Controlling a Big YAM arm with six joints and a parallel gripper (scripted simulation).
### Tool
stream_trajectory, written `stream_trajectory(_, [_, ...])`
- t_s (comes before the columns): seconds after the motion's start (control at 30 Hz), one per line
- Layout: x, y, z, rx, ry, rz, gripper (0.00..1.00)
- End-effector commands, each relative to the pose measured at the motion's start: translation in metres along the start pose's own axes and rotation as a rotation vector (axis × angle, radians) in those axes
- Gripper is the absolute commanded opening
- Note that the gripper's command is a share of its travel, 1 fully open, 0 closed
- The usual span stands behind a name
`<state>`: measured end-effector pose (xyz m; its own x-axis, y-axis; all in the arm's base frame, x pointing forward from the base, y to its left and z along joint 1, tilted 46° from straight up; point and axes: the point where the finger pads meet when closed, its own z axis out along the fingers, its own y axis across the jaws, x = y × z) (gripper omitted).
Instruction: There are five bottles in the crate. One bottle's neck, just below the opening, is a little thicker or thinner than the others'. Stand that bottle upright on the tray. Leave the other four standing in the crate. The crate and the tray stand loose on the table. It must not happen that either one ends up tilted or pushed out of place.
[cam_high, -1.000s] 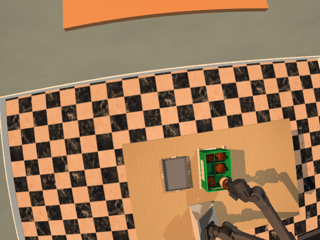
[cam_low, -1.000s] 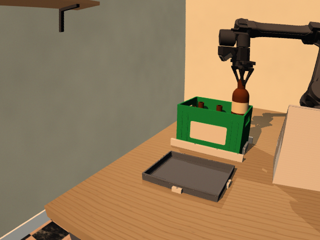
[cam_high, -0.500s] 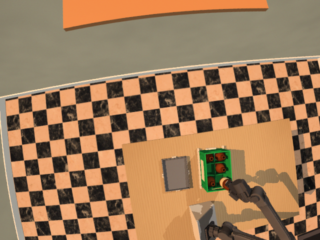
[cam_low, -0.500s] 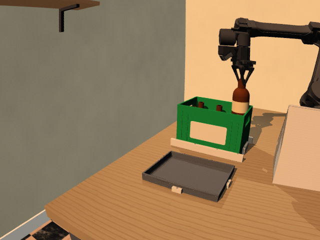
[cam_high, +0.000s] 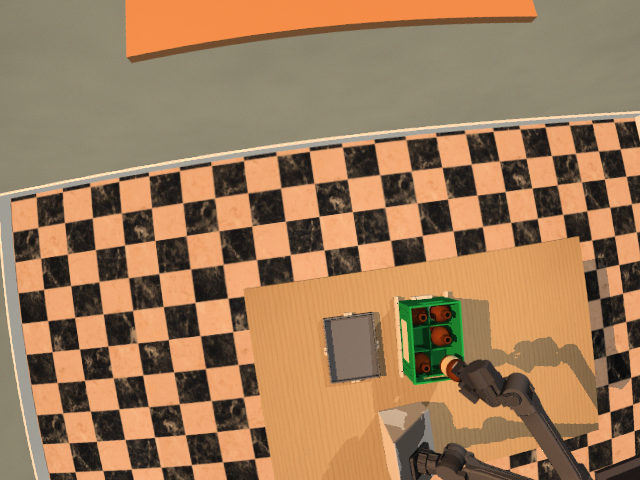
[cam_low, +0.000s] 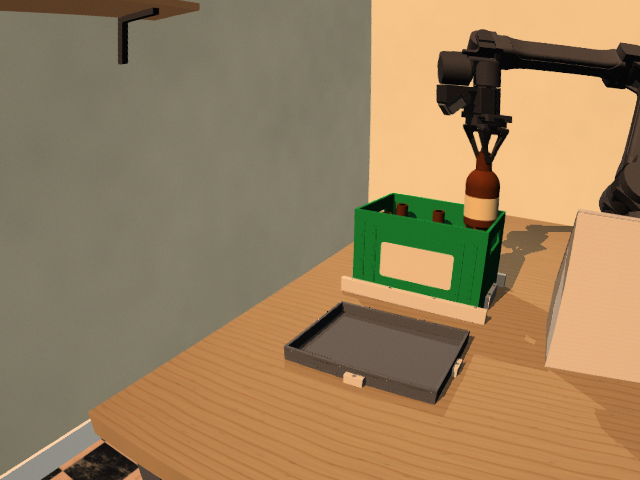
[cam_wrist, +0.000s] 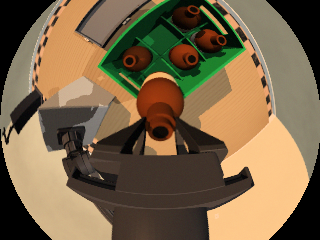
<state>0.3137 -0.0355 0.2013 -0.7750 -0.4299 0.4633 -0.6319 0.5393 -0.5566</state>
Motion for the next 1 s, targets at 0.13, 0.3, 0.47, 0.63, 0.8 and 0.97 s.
stream_trajectory(0.13, [-0.012, -0.009, -0.028, 0.015, -0.036, 0.018, 0.00])
stream_trajectory(0.3, [-0.012, -0.008, -0.031, 0.014, -0.036, 0.018, 0.00])
stream_trajectory(0.47, [-0.012, -0.008, -0.036, 0.015, -0.036, 0.018, 0.00])
stream_trajectory(0.63, [-0.011, -0.008, -0.040, 0.015, -0.036, 0.018, 0.00])
stream_trajectory(0.8, [-0.011, -0.008, -0.041, 0.015, -0.036, 0.018, 0.00])
stream_trajectory(0.97, [-0.012, -0.008, -0.042, 0.015, -0.039, 0.020, 0.00])
